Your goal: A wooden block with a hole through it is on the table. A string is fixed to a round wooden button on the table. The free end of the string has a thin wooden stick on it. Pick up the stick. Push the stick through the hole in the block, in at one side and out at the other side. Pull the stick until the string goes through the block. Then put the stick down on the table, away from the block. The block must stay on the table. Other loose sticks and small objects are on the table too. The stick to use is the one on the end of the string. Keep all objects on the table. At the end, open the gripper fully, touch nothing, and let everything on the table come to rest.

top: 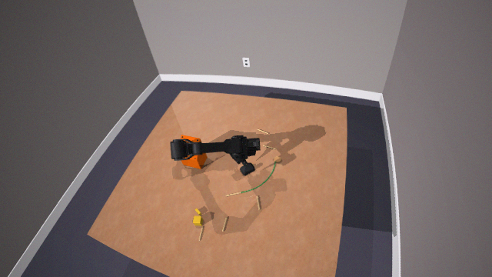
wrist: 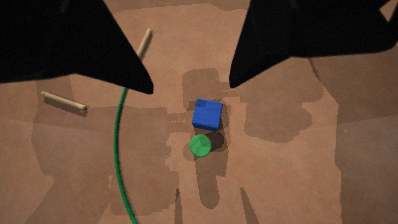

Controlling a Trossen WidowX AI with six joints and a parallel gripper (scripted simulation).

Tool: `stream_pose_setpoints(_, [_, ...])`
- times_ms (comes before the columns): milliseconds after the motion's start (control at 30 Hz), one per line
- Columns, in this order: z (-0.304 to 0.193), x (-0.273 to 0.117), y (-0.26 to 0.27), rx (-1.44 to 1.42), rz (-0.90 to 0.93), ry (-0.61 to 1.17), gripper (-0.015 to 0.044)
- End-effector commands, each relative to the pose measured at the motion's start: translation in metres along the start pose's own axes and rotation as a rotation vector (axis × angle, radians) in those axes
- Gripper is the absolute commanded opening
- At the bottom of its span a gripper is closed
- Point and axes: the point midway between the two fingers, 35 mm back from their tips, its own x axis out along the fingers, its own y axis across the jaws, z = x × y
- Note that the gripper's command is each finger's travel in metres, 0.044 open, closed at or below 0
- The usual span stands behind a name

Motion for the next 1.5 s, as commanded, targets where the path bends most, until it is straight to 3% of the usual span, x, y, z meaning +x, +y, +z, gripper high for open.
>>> stream_pose_setpoints(0, [-0.018, -0.003, -0.03, 0.948, -0.005, -0.006, 0.044])
stream_pose_setpoints(1467, [-0.074, -0.004, -0.089, 3.326, -0.014, -0.031, 0.044])
